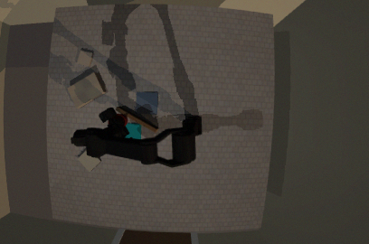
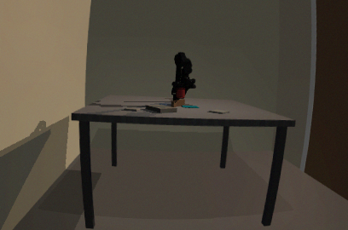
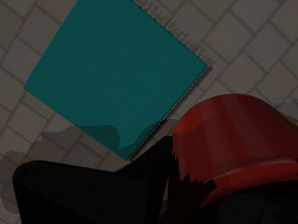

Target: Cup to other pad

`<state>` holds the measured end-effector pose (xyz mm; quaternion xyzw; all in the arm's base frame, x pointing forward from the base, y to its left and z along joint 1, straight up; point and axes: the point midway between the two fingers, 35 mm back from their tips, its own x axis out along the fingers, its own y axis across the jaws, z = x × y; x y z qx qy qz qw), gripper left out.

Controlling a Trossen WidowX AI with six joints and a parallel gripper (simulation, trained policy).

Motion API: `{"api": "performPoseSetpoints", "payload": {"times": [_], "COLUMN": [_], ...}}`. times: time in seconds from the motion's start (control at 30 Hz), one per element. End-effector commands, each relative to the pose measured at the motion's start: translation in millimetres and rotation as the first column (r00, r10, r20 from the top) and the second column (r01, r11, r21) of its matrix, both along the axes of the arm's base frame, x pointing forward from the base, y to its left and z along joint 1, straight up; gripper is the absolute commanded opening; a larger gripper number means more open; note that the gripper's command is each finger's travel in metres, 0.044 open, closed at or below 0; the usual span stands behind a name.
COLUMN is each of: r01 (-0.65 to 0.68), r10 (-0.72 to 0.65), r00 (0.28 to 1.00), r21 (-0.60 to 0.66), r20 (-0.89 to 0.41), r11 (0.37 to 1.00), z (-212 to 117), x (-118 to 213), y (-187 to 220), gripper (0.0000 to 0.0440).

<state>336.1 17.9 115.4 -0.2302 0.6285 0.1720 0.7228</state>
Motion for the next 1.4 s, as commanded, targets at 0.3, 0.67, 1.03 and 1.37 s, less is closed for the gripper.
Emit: {"api": "performPoseSetpoints", "payload": {"times": [0.3, 0.67, 1.03, 1.37], "r01": [-0.056, -0.076, -0.067, -0.062], "r10": [0.055, 0.076, 0.067, 0.057], "r00": [0.998, 0.997, 0.998, 0.994], "r21": [0.019, 0.014, 0.004, 0.054], "r20": [0.023, 0.008, 0.012, 0.089], "r11": [0.998, 0.997, 0.998, 0.997], "z": [-13, -37, -58, -39], "x": [7, -1, -6, 1], "y": [45, 70, 71, 72], "gripper": [0.0000, 0.0001, 0.0045, 0.0129]}}
